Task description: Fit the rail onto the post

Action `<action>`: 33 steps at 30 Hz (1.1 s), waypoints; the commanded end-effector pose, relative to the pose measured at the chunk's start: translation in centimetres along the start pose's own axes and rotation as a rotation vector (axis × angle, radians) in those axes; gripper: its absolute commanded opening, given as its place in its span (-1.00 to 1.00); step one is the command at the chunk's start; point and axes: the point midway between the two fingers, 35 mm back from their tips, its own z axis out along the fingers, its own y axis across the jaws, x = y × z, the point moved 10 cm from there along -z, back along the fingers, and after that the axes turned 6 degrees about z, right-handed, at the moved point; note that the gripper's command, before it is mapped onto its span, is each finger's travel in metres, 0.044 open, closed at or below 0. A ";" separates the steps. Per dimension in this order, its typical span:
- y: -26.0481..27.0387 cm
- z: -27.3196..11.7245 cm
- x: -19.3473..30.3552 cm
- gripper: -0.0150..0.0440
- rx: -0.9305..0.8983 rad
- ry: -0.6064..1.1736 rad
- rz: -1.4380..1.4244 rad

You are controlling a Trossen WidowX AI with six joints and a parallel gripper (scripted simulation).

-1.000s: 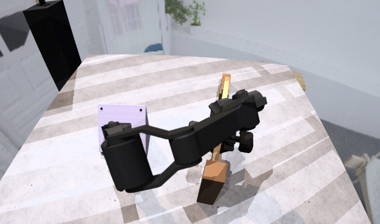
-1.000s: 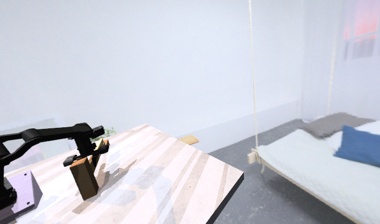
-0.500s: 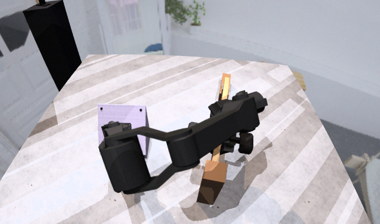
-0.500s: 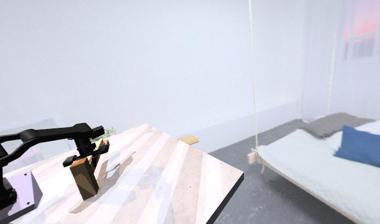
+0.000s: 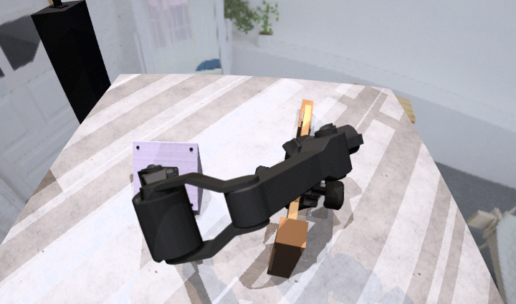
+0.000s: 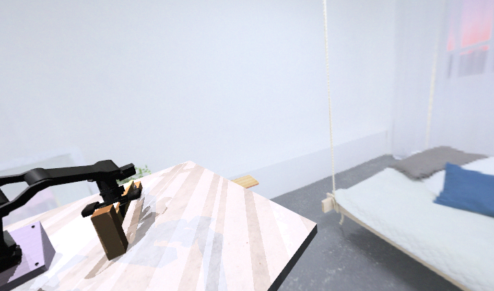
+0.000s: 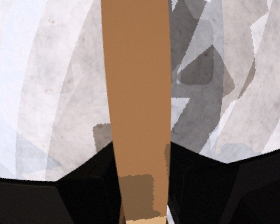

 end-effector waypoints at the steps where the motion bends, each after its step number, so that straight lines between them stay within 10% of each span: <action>1: 0.0 0.0 0.0 -0.31 0.000 0.000 0.000; 16: 0.0 0.0 0.0 1.00 0.000 0.000 0.000; 33: 0.3 -3.0 -3.1 1.00 -0.001 0.003 -0.001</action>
